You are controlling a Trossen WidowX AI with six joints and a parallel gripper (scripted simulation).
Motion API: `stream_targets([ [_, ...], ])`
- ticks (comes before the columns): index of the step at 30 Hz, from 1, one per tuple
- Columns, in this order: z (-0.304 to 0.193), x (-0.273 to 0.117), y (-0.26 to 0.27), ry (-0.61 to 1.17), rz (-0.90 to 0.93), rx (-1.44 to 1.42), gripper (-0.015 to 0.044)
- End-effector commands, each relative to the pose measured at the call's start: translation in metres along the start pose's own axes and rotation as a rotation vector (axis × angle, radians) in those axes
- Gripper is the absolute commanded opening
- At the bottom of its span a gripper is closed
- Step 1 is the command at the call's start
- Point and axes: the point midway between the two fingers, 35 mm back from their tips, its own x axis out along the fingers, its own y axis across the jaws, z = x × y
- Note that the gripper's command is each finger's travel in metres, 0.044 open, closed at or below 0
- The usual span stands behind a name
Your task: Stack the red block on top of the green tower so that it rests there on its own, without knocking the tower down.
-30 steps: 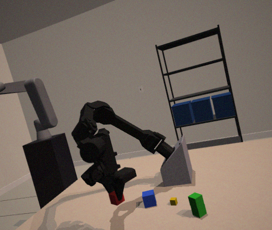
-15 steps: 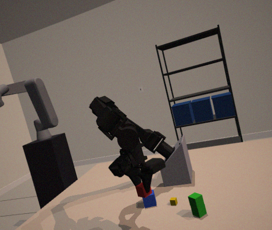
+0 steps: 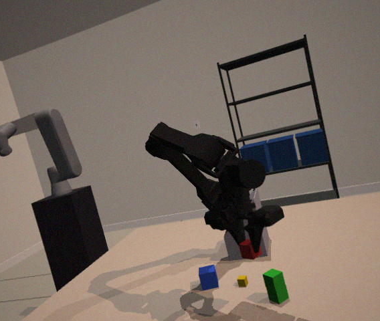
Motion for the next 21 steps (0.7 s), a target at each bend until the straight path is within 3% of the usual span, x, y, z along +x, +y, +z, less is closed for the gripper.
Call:
stream_targets([
  [1, -0.028, 0.006, 0.008, 0.006, -0.020, -0.003, 0.0000],
  [21, -0.040, 0.043, 0.014, 0.003, -0.025, -0.002, 0.0000],
])
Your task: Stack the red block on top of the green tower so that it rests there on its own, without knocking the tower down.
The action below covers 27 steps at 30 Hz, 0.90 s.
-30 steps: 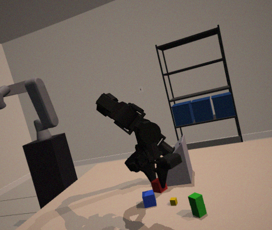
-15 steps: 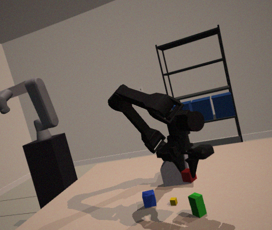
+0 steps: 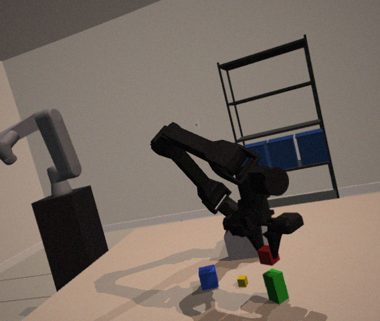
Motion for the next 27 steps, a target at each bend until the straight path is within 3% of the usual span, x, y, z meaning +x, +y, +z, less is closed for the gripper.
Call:
stream_targets([
  [1, -0.003, 0.018, -0.003, 0.003, -0.019, -0.012, 0.0000],
  [27, -0.003, 0.031, -0.004, 0.002, -0.020, -0.012, 0.0000],
])
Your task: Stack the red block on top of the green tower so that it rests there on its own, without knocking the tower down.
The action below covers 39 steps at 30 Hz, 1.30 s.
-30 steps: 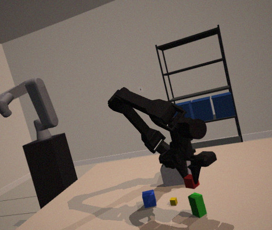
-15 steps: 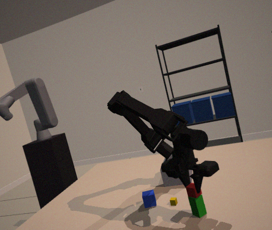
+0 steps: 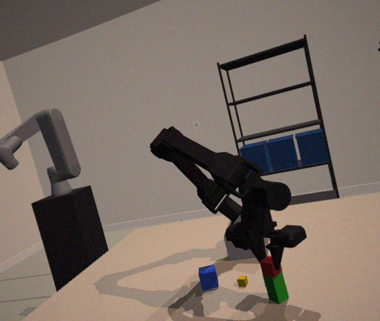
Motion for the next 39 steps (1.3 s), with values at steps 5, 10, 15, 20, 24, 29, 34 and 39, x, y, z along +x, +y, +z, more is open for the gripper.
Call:
stream_targets([
  [5, -0.0006, 0.0025, -0.0008, -0.003, -0.006, -0.008, 0.0000],
  [10, -0.0006, 0.0031, -0.0008, -0.003, -0.006, -0.008, 0.0000],
  [15, -0.0006, 0.0032, -0.0008, -0.003, -0.006, -0.008, 0.0000],
  [20, -0.0006, 0.0001, -0.0008, -0.003, -0.005, -0.008, 0.0000],
  [24, -0.0005, 0.0013, -0.0003, 0.000, -0.002, -0.003, 0.0079],
  [29, -0.0005, 0.0013, -0.0003, 0.000, -0.002, -0.003, 0.0210],
  [34, -0.0005, 0.0013, -0.0003, 0.000, -0.002, -0.003, 0.0341],
  [39, -0.0005, 0.0013, -0.0003, 0.000, -0.002, -0.003, 0.0440],
])
